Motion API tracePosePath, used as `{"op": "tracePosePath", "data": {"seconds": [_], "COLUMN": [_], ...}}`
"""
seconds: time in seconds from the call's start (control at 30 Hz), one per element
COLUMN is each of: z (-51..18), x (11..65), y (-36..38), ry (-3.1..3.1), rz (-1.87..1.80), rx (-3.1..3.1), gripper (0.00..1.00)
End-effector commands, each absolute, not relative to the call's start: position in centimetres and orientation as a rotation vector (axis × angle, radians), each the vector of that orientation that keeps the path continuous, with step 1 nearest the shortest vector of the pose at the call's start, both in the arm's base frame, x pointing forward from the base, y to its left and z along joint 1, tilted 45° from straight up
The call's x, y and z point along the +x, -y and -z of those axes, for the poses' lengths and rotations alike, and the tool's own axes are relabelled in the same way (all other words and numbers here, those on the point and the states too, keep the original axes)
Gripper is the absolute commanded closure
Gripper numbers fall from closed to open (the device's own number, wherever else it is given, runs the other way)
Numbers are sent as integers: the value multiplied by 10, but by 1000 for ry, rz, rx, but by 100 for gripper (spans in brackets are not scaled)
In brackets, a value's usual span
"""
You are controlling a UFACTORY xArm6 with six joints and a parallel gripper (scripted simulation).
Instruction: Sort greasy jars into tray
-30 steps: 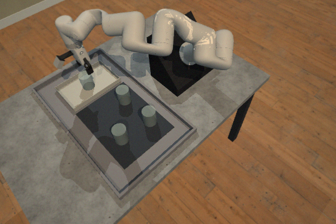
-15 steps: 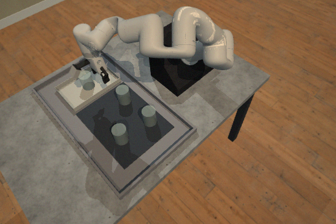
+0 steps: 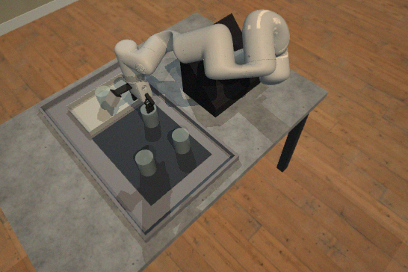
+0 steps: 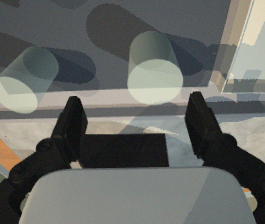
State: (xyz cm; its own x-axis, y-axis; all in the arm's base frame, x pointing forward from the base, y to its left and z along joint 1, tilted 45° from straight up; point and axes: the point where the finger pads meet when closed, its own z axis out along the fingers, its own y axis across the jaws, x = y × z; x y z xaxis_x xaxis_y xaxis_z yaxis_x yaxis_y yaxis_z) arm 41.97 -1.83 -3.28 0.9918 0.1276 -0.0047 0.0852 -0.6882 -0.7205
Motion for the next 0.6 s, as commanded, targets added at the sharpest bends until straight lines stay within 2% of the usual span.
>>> {"op": "tracePosePath", "data": {"seconds": [0.0,0.57], "z": [1,-85], "x": [409,372], "y": [-7,-88], "ry": [142,142], "rz": [-53,-53], "rx": [-2346,-2346], "gripper": [0,0]}}
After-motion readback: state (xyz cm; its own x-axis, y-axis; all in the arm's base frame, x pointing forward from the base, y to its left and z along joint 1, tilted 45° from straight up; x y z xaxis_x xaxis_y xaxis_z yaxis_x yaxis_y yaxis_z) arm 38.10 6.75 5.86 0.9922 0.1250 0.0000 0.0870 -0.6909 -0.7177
